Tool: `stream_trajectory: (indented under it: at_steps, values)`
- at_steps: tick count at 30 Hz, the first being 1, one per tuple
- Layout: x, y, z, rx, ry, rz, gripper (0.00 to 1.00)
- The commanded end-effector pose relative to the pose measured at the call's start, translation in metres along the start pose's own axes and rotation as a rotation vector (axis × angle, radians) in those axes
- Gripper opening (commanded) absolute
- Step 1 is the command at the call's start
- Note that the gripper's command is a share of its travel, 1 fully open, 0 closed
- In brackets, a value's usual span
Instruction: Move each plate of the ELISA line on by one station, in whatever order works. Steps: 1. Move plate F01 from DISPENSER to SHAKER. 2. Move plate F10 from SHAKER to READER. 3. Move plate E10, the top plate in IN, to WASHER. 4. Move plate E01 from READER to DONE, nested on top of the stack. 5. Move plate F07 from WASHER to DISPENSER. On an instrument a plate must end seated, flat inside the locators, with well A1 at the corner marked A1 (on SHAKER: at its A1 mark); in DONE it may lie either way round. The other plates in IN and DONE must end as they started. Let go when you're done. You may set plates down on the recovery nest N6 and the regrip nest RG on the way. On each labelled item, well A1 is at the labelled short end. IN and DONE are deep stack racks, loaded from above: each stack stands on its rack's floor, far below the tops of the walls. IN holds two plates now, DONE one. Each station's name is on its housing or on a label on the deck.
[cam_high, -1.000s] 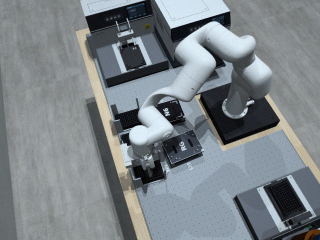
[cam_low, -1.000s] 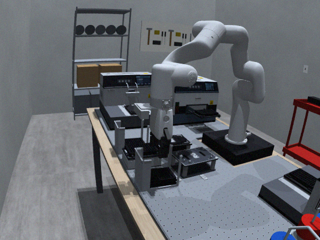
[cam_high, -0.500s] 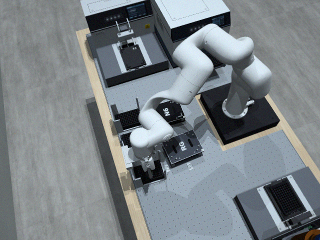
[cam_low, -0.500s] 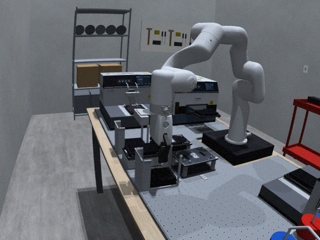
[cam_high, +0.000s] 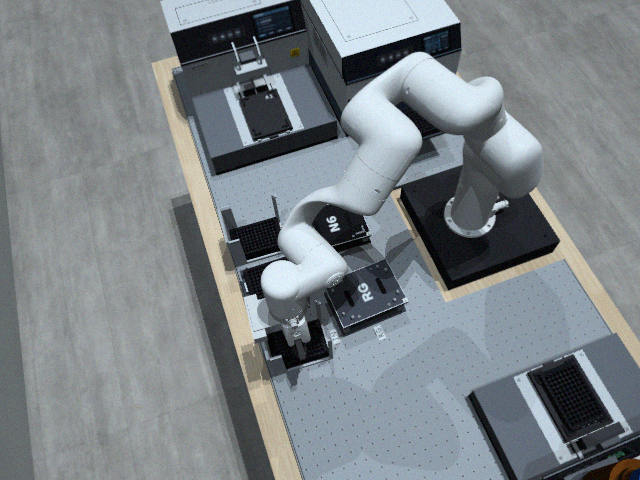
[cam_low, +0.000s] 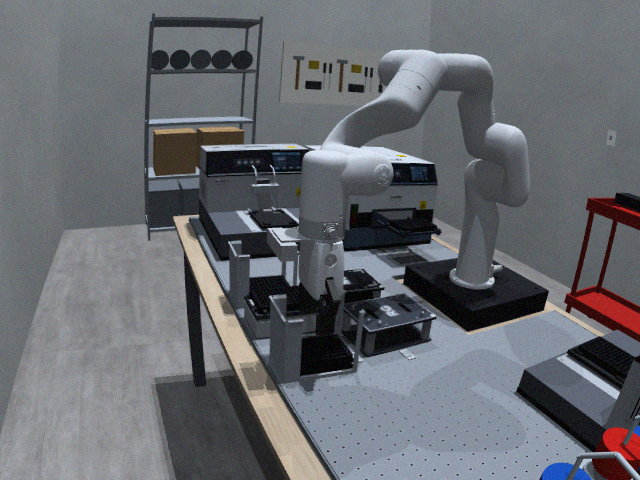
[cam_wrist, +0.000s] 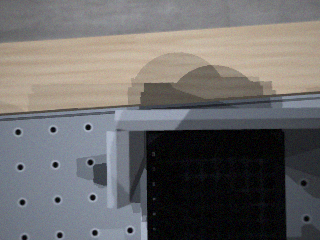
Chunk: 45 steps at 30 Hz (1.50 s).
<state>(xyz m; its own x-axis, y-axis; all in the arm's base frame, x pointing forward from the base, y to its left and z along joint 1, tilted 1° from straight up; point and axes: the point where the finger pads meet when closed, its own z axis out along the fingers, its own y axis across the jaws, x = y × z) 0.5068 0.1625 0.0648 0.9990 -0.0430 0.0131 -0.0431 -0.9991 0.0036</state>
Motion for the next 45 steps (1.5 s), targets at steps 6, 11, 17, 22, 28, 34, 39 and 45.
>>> stream_trajectory:
  at_steps: [6,11,17,22,28,34,39,45]
  values:
    - [0.002,-0.001,0.008,0.002,0.005,0.000,1.00]
    - [0.002,-0.001,0.014,0.002,0.005,0.000,1.00]
    - [0.002,-0.001,0.021,0.002,0.005,0.000,1.00]
    - [0.002,-0.001,0.026,0.002,0.005,0.000,1.00]
    - [0.002,-0.001,0.031,0.002,0.005,0.000,1.00]
    - [0.002,-0.001,0.031,0.002,0.005,0.000,1.00]
    - [0.002,-0.001,0.031,0.002,0.005,0.000,1.00]
    - [0.002,-0.001,0.031,0.002,0.005,0.000,1.00]
